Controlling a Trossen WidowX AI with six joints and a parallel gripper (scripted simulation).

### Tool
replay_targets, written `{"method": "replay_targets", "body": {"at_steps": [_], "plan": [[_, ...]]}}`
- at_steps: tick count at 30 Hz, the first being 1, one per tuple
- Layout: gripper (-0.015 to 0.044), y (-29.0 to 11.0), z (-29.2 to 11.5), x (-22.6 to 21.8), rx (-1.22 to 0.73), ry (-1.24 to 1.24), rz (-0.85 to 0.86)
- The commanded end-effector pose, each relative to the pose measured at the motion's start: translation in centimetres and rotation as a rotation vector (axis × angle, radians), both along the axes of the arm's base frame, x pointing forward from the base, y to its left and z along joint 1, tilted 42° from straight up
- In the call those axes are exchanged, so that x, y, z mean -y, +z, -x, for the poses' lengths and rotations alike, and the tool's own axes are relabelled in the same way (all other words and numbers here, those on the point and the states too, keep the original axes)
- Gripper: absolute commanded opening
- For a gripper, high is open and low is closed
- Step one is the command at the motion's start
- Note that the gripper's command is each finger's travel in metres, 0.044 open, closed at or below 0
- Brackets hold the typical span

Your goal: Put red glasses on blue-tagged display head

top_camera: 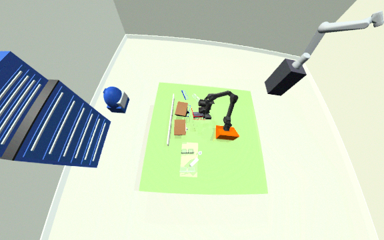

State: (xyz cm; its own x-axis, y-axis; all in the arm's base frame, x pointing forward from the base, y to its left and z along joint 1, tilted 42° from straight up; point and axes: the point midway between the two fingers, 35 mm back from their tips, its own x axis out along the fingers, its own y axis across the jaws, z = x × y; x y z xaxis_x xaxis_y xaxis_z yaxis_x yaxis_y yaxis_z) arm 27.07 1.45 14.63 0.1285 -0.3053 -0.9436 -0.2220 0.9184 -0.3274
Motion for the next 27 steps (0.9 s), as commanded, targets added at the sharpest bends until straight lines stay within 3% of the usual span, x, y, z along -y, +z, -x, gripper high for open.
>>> {"method": "replay_targets", "body": {"at_steps": [1, 27], "plan": [[0.0, 0.6, 0.7, 0.7, -0.025, 0.116, -0.005], [0.0, 5.1, 3.9, 3.9, -0.047, 0.82, 0.084]]}}
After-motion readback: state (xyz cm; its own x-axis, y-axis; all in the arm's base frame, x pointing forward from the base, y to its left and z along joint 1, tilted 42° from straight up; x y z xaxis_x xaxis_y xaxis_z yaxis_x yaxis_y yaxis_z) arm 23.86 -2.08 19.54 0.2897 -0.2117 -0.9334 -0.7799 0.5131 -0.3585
